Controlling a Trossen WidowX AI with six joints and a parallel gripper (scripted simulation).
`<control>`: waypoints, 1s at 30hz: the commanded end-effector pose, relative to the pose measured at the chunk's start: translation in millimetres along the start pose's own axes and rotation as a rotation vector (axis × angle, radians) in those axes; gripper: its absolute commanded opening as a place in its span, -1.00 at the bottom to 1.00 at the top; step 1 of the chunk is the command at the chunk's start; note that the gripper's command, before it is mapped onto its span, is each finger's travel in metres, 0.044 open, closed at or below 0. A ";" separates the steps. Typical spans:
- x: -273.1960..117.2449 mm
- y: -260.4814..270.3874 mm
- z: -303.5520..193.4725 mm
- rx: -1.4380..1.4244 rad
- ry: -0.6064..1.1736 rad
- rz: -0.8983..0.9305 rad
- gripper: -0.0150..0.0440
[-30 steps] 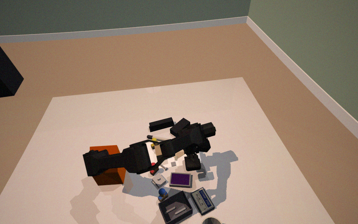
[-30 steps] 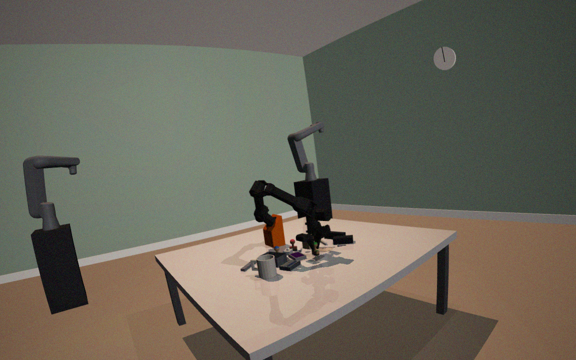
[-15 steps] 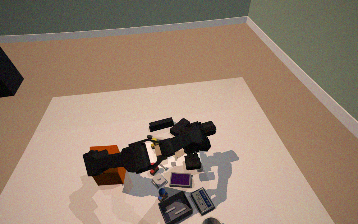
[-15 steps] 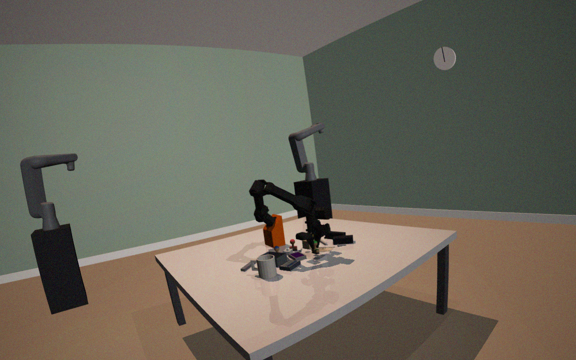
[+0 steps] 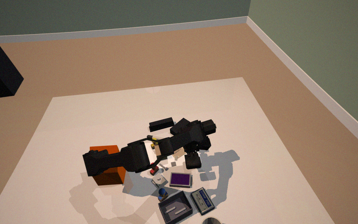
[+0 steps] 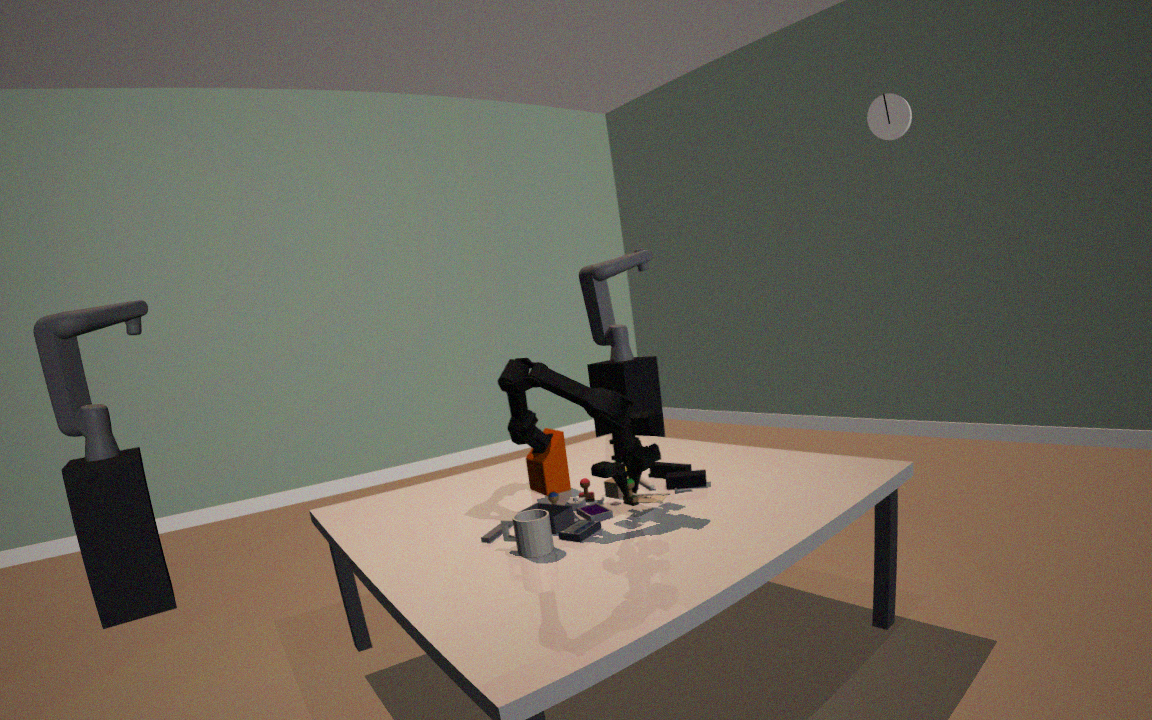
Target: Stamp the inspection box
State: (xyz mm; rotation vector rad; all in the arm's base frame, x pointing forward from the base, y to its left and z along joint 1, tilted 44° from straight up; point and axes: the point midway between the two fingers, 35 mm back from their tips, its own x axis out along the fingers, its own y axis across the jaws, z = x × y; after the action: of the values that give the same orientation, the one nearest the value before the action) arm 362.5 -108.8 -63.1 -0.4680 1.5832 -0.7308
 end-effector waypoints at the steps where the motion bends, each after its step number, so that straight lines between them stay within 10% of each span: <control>1: -2.2 0.6 -0.2 0.002 0.002 0.006 -0.49; 30: -16.4 0.8 0.0 0.002 0.002 0.010 -0.49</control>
State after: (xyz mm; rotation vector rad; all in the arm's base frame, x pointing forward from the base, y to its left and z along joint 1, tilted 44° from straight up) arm 365.1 -98.8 -52.6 -0.4644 1.5835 -0.7269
